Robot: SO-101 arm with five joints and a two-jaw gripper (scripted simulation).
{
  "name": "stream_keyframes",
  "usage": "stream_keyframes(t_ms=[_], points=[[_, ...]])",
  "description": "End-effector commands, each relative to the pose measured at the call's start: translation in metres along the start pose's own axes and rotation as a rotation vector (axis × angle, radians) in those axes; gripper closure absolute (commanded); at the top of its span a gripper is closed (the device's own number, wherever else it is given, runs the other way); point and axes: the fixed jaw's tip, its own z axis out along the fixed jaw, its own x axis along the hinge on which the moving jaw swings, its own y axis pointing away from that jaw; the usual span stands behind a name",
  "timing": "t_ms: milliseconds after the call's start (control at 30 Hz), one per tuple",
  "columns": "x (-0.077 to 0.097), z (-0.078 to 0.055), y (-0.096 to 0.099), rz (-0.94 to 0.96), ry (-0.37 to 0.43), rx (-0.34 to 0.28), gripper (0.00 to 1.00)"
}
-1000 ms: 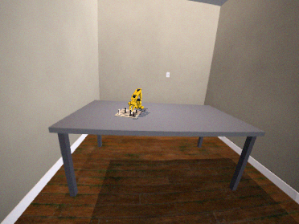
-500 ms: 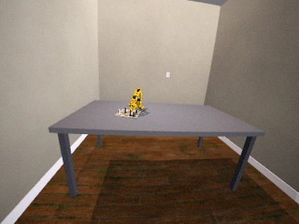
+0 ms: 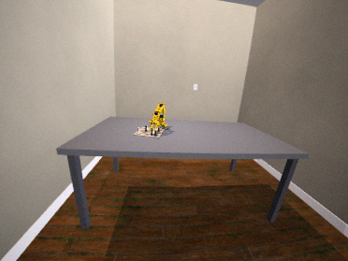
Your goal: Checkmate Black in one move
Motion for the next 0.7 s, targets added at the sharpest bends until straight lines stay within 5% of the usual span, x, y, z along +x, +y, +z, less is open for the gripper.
stream_keyframes(t_ms=[0,667], points=[[0.0077,0.0037,0.0028,-0.004,0.028,-0.006,0.90],[0.0078,0.0036,0.0073,-0.003,0.028,-0.015,0.88]])
